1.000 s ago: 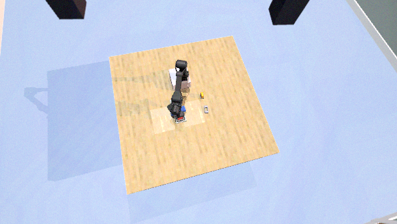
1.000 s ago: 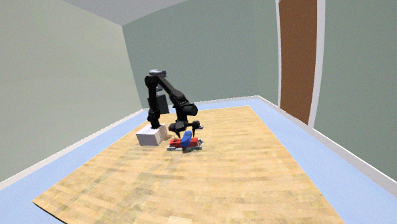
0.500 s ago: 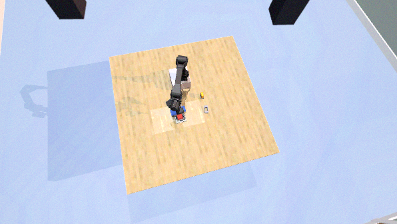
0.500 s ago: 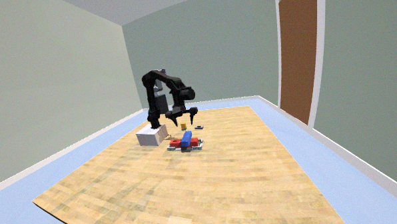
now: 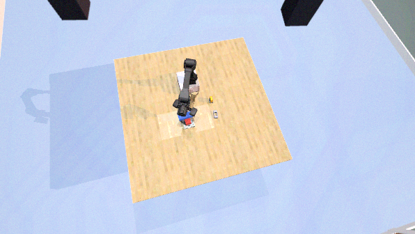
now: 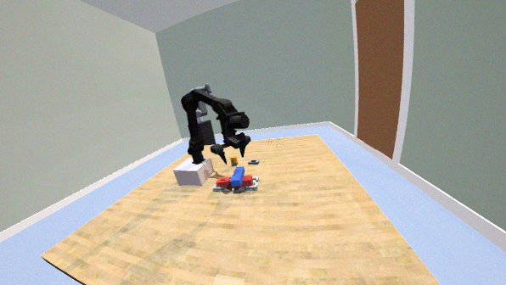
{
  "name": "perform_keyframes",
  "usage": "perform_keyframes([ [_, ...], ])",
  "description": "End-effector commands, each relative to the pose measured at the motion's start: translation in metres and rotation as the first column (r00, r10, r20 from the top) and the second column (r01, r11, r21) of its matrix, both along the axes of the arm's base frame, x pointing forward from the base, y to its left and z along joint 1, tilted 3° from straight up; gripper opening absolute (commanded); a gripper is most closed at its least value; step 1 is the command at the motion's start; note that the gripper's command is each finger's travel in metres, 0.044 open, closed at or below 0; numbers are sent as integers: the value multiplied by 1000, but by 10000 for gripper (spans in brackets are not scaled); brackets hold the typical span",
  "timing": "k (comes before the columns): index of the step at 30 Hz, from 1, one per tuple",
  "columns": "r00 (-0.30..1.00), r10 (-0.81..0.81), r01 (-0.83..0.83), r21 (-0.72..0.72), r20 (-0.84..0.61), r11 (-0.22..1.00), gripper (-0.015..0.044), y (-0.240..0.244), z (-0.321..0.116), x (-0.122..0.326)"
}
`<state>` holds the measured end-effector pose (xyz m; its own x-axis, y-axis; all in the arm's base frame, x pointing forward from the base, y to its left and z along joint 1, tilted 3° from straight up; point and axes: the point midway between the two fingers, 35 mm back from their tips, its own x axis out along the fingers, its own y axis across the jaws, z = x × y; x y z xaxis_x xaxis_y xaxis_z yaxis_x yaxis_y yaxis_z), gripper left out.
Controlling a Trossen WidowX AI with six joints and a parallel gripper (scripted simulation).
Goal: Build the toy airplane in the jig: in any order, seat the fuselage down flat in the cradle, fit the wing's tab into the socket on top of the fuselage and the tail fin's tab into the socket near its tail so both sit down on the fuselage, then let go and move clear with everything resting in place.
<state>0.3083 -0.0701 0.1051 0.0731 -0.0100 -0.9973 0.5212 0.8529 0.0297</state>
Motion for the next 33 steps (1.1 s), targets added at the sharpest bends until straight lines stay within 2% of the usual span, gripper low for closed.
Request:
perform_keyframes([
  [1,761,649,-649,-47,-18,759,440,0,2,3],
  [18,750,661,-661,-48,-19,749,440,2,2,3],
  [28,732,681,-681,-25,-12,732,440,132,-1,-38],
  [33,702,712,-712,-9,-5,702,440,168,-4,-64],
])
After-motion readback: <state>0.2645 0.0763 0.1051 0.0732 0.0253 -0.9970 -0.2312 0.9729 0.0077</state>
